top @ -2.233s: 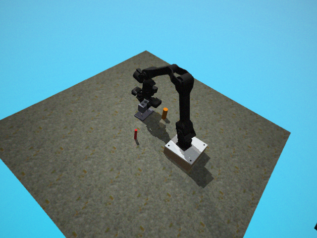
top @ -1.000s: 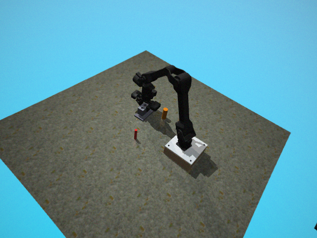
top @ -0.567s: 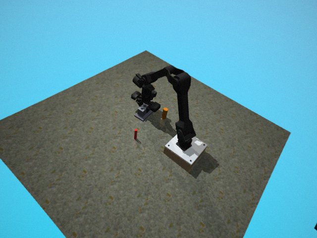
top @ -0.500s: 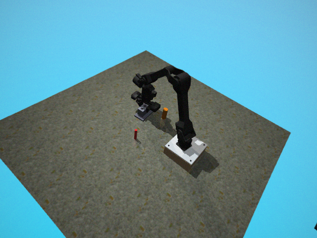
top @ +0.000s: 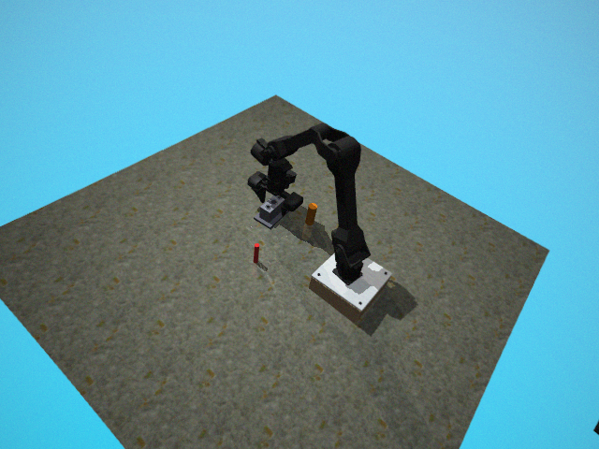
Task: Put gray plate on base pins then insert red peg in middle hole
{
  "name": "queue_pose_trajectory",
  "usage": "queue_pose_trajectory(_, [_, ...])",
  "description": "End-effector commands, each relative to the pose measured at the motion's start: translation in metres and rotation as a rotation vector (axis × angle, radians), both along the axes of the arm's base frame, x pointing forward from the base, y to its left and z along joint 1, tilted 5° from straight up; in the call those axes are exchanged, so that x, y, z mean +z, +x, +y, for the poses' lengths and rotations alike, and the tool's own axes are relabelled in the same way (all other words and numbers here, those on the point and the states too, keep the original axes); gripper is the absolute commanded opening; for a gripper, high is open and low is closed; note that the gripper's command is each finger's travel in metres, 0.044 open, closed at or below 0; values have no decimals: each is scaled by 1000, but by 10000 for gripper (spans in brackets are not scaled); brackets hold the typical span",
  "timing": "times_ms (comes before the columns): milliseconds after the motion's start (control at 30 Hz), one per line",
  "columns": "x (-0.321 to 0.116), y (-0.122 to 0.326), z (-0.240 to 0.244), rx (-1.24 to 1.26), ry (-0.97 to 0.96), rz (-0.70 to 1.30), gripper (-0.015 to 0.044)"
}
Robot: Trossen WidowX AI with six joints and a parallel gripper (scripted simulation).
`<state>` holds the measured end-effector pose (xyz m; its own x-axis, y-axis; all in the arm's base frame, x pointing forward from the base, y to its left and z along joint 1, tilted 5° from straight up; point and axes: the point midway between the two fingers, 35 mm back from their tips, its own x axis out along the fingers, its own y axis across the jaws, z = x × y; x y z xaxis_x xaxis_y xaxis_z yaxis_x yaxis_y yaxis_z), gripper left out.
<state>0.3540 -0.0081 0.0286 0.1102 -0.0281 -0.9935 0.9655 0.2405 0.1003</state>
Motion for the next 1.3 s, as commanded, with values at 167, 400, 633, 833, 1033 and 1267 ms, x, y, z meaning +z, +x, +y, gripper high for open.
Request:
queue_pose_trajectory(167, [41,1,1,2,1,0,440])
queue_pose_trajectory(400, [117,-11,3,7,2,-1,440])
queue_pose_trajectory(633, [117,-13,13,23,2,1,440])
queue_pose_trajectory(833, [112,-56,94,173,-4,12,440])
queue_pose_trajectory(1033, [104,-116,150,330,-16,18,440])
queue_pose_trajectory(1267, [97,-141,165,391,-21,19,440])
